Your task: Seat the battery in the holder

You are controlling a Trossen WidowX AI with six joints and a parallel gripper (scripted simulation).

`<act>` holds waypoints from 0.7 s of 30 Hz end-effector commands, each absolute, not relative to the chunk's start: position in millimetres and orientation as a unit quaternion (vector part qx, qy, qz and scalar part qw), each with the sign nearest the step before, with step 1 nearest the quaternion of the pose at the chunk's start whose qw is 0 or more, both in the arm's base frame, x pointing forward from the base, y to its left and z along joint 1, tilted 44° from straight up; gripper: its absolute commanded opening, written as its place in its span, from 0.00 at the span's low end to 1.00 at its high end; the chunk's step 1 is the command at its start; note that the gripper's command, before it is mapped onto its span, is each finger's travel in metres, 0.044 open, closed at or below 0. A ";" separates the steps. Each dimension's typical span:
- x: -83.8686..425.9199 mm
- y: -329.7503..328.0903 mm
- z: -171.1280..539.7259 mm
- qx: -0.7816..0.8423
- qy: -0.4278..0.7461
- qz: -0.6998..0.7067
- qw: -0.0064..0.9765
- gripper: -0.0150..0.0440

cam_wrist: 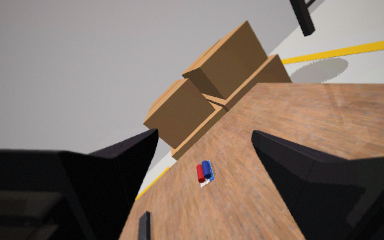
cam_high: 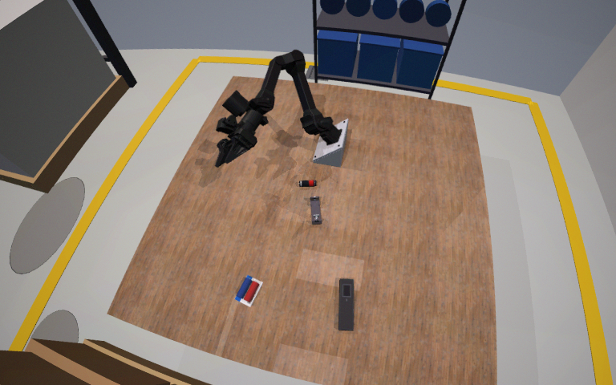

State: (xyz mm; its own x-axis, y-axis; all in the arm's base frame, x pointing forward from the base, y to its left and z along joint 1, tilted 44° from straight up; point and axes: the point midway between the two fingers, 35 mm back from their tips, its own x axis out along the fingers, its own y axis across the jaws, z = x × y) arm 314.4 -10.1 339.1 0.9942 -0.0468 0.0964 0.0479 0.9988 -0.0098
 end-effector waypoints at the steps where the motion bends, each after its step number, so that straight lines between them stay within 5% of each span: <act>1: 316.3 -9.6 334.1 -0.013 -0.038 -0.025 0.999 0.89; 6: 332.5 2.8 225.2 -0.199 0.190 -0.013 0.961 0.67; 11: 306.7 10.5 131.2 -0.409 0.386 0.066 0.824 0.67; 16: 256.6 5.2 69.9 -0.600 0.515 0.192 0.582 0.67; 21: 200.5 -13.7 48.7 -0.725 0.555 0.349 0.214 0.67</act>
